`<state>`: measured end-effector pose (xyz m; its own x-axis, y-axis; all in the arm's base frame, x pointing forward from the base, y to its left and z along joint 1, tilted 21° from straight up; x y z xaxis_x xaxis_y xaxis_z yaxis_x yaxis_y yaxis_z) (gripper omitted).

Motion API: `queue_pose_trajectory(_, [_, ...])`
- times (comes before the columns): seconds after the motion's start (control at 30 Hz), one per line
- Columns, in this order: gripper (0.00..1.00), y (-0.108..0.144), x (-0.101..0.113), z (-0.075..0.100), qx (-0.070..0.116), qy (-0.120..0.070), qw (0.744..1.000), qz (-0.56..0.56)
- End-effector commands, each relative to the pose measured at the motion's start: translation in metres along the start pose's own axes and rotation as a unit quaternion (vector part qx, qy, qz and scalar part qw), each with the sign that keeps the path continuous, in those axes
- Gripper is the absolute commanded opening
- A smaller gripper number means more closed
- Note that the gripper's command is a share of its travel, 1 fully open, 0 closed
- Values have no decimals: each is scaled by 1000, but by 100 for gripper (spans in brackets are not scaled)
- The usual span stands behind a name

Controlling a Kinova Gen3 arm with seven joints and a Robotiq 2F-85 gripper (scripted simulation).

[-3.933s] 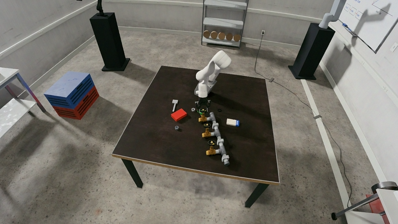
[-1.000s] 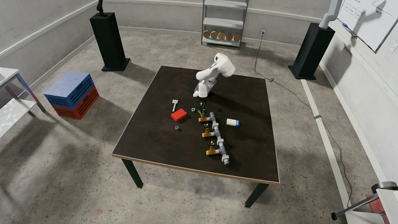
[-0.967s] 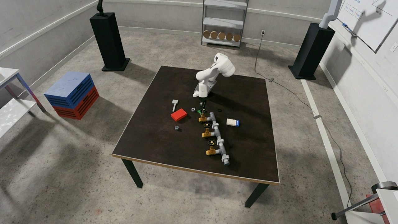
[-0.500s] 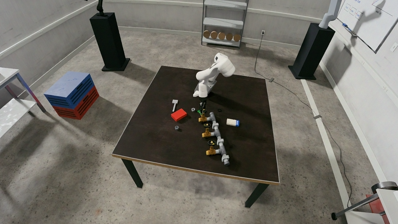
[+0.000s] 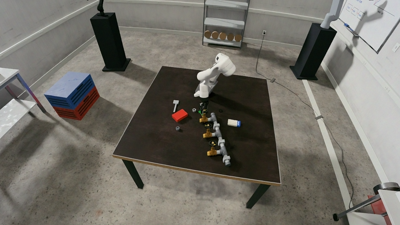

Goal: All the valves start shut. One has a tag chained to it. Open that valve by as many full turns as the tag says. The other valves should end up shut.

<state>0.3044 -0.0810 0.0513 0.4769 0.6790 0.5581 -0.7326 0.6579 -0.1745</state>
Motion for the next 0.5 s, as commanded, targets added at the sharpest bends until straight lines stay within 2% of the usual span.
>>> queue_pose_trajectory(0.0, [100, -1, 0, 0, 0, 0, 1000, -18])
queue_pose_trajectory(0.47, [100, -1, 0, 0, 0, 0, 984, -179])
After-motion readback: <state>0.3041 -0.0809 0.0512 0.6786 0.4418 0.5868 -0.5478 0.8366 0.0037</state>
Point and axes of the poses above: the point where the finger pads meet when closed, its own z axis back along the fingers, its own y axis across the jaws, x = y × z, the point moved 9 cm from there along z, back along the fingers, and after that the axes turned 9 degrees about -z, right-handed, at the moved point
